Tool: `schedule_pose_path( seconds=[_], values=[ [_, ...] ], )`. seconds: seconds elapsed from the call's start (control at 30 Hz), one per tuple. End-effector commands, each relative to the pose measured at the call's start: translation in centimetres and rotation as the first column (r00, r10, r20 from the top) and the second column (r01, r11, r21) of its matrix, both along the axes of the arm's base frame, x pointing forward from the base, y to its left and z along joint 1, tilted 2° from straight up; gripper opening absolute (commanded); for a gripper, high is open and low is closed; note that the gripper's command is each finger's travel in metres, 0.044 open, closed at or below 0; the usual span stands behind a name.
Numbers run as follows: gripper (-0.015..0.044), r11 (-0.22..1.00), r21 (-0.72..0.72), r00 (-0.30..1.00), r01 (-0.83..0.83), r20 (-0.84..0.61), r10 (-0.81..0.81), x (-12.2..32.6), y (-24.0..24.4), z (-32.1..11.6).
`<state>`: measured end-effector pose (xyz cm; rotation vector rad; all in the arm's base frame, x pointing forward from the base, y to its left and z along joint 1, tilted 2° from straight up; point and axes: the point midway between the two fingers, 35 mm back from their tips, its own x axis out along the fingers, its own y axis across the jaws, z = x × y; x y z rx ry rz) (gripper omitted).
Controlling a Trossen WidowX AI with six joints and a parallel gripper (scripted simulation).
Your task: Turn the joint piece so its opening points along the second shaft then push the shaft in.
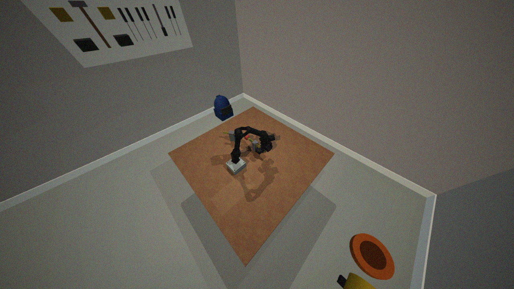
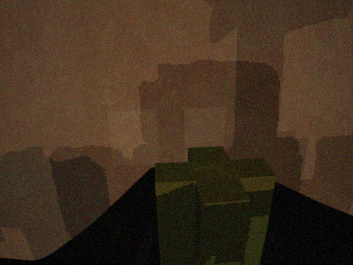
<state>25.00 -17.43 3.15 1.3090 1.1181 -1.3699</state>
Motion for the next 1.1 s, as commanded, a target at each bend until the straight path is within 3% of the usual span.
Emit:
schedule_pose_path(
  seconds=[0.0, 0.17, 0.27, 0.43, 0.9, 1.07],
  values=[
    [0.0000, 1.000, 0.000, 1.000, -0.002, -0.001, 0.002, 0.01, 0.00, -0.01],
    [0.0000, 1.000, 0.000, 1.000, -0.002, -0.001, 0.002, 0.01, 0.00, -0.01],
    [0.0067, 1.000, 0.000, 1.000, -0.002, -0.001, 0.002, 0.01, 0.00, -0.01],
    [0.0067, 1.000, 0.000, 1.000, -0.002, -0.001, 0.002, 0.01, 0.00, -0.01],
    [0.0434, 1.000, 0.000, 1.000, -0.002, -0.001, 0.002, 0.01, 0.00, -0.01],
    [0.0440, 1.000, 0.000, 1.000, -0.002, -0.001, 0.002, 0.01, 0.00, -0.01]
  ],
)
